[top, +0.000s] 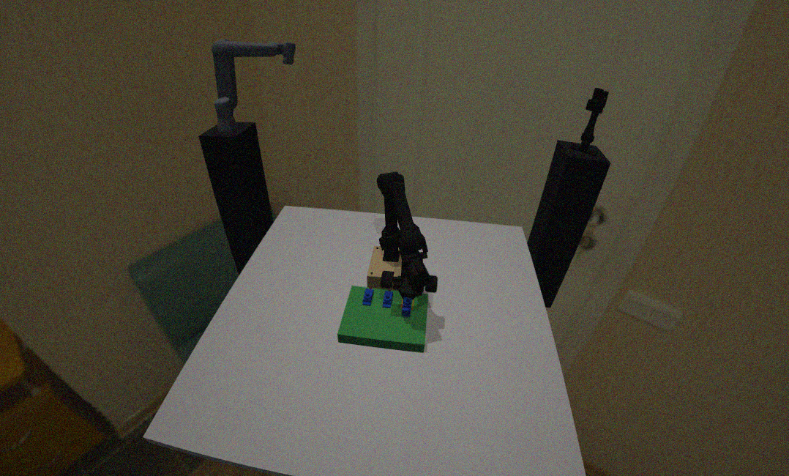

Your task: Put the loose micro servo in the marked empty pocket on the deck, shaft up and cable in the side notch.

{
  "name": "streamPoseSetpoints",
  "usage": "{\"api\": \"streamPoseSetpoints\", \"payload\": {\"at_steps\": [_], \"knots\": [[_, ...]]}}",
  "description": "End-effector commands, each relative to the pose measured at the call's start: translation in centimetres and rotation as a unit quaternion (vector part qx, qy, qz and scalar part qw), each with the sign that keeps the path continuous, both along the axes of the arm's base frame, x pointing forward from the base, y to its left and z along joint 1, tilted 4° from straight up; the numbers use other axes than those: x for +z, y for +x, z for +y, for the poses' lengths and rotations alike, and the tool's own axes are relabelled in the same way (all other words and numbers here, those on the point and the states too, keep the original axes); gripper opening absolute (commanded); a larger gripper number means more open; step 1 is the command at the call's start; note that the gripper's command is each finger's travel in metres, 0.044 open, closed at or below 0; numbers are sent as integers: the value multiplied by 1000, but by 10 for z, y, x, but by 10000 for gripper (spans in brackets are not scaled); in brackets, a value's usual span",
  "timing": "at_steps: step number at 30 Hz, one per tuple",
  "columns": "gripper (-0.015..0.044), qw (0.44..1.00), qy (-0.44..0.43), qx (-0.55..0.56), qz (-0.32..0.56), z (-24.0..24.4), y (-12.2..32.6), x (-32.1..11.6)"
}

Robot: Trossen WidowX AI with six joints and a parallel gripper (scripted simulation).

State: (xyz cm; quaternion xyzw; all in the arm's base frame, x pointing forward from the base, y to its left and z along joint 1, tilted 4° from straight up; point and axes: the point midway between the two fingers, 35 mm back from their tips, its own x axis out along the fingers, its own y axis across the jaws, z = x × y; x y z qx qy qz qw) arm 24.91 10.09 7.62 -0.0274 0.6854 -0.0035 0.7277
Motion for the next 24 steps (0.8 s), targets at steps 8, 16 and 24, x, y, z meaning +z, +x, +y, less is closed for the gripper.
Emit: {"api": "streamPoseSetpoints", "payload": {"at_steps": [8, 16, 24], "knots": [[0, 1000, 0, -3, -2, -2, -51, -3], [0, 1000, 0, -3, -2, -3, -67, -5], [0, 1000, 0, -3, -2, -3, -66, -15]]}}
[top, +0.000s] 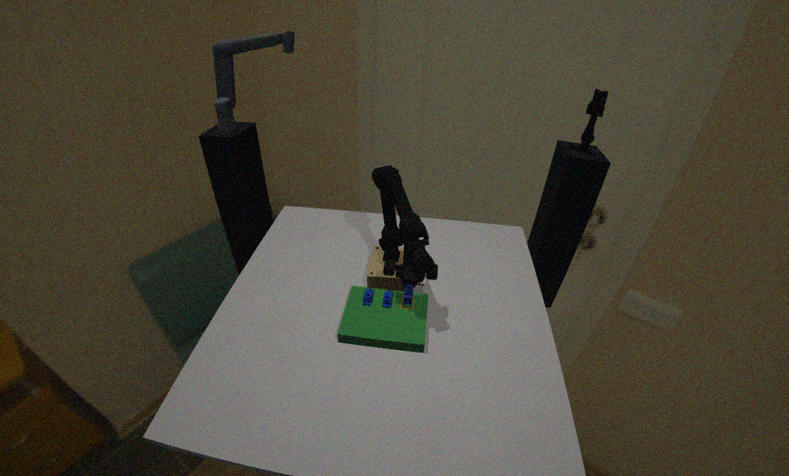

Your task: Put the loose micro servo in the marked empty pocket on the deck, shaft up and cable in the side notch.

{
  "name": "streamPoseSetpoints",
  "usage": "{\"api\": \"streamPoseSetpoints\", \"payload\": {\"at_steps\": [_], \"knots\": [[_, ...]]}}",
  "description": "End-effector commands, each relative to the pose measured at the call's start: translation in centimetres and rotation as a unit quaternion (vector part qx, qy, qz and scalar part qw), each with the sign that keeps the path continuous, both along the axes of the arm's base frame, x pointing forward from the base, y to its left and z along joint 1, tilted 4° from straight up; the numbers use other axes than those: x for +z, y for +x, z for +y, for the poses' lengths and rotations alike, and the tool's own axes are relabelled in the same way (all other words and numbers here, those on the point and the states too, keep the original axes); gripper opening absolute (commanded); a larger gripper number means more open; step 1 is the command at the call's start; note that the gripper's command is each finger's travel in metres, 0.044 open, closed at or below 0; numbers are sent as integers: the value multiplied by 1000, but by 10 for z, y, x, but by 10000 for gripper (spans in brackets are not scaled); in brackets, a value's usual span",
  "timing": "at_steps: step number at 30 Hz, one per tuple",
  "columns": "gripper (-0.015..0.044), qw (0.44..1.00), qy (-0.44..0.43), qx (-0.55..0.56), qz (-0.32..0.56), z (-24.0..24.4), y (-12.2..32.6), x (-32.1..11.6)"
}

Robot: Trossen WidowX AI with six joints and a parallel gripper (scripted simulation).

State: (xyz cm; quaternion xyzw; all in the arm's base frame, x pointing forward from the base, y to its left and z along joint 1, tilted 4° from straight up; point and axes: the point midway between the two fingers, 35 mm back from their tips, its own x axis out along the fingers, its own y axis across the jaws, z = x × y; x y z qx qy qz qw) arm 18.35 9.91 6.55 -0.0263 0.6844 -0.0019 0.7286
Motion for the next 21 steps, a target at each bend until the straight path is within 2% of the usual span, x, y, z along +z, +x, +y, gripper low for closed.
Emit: {"api": "streamPoseSetpoints", "payload": {"at_steps": [1, 21], "knots": [[0, 1000, -2, -3, 0, -1, 0, -6], [0, 1000, -2, -3, 0, -2, 0, -17]]}}
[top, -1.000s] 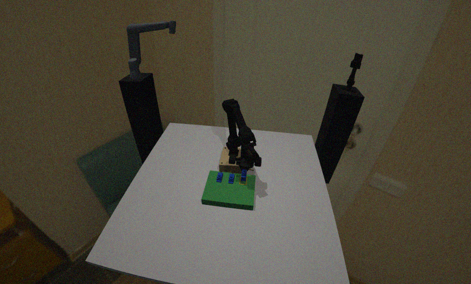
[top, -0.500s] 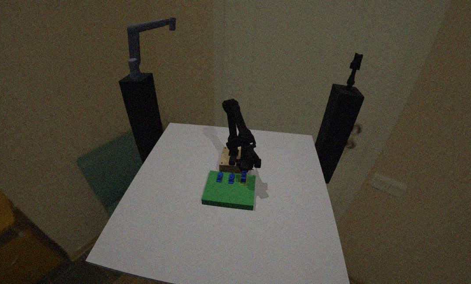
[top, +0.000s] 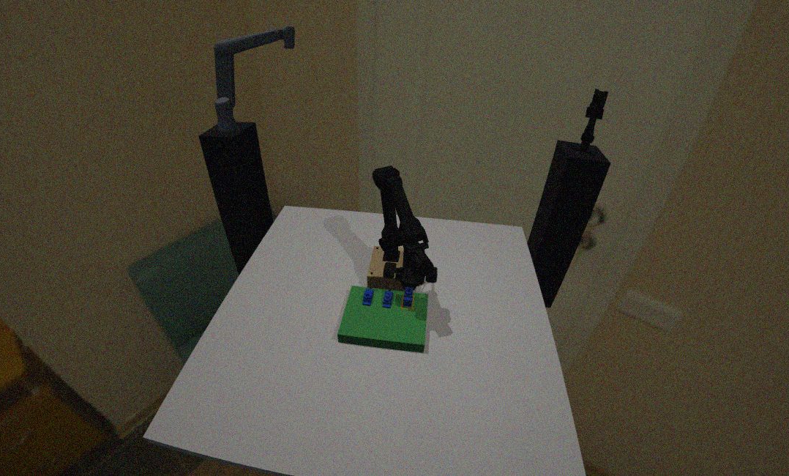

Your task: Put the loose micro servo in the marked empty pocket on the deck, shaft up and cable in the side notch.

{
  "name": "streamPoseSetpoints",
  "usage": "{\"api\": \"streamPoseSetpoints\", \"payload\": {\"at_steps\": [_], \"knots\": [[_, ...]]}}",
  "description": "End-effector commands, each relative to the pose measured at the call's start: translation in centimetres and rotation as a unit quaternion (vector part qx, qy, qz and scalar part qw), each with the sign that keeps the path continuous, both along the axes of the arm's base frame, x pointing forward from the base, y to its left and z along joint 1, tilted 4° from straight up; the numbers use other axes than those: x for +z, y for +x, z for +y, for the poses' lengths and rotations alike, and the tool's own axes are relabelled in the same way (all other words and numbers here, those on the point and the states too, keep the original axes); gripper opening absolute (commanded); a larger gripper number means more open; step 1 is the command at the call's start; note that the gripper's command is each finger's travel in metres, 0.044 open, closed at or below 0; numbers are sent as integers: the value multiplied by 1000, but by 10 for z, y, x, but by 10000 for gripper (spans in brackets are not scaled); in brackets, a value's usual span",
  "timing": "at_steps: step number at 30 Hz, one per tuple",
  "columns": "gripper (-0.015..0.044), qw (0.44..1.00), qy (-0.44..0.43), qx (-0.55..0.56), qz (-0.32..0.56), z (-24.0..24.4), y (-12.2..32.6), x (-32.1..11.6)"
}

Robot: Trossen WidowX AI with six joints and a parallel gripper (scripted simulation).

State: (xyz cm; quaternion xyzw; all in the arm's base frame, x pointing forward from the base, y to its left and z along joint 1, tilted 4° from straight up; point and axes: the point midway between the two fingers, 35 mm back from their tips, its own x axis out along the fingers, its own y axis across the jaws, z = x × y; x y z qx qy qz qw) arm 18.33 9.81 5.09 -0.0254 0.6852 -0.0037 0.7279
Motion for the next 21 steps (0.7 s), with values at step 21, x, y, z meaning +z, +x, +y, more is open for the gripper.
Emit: {"api": "streamPoseSetpoints", "payload": {"at_steps": [21], "knots": [[0, 1000, -2, -1, -1, -1, 1, -20]]}}
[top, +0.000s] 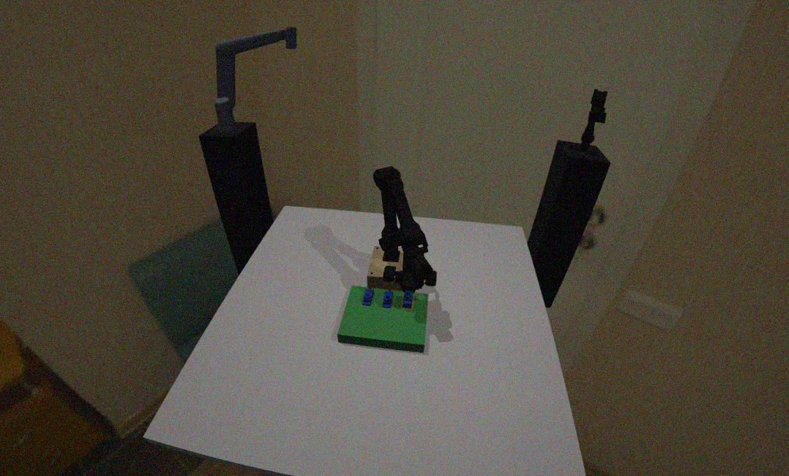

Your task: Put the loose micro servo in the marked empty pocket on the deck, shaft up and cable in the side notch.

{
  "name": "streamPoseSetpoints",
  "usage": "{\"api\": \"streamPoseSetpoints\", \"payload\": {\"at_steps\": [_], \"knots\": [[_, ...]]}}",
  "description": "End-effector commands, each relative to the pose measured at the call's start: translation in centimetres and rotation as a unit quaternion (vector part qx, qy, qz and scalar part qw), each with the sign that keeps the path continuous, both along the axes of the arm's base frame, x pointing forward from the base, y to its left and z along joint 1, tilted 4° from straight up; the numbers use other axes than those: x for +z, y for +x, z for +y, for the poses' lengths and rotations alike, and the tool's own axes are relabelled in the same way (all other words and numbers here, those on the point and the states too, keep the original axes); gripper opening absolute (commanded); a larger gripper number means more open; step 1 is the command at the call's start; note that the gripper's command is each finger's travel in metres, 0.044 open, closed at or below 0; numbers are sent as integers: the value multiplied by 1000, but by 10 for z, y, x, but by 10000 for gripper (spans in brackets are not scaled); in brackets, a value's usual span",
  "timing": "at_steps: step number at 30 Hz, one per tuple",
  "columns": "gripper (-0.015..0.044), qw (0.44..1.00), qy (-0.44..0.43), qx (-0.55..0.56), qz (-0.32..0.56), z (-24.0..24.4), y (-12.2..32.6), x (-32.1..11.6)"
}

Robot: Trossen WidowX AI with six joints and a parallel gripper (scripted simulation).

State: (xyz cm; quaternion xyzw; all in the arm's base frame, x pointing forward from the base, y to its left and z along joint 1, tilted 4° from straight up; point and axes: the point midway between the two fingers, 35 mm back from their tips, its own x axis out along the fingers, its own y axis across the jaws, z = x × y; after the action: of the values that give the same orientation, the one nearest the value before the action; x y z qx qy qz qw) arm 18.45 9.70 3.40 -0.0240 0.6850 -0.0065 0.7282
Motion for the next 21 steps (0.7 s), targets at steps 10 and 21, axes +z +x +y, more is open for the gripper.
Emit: {"api": "streamPoseSetpoints", "payload": {"at_steps": [10, 21], "knots": [[0, 1000, -1, 2, -1, -1, 1, -11], [0, 1000, -1, 2, -1, -1, 1, -21]]}}
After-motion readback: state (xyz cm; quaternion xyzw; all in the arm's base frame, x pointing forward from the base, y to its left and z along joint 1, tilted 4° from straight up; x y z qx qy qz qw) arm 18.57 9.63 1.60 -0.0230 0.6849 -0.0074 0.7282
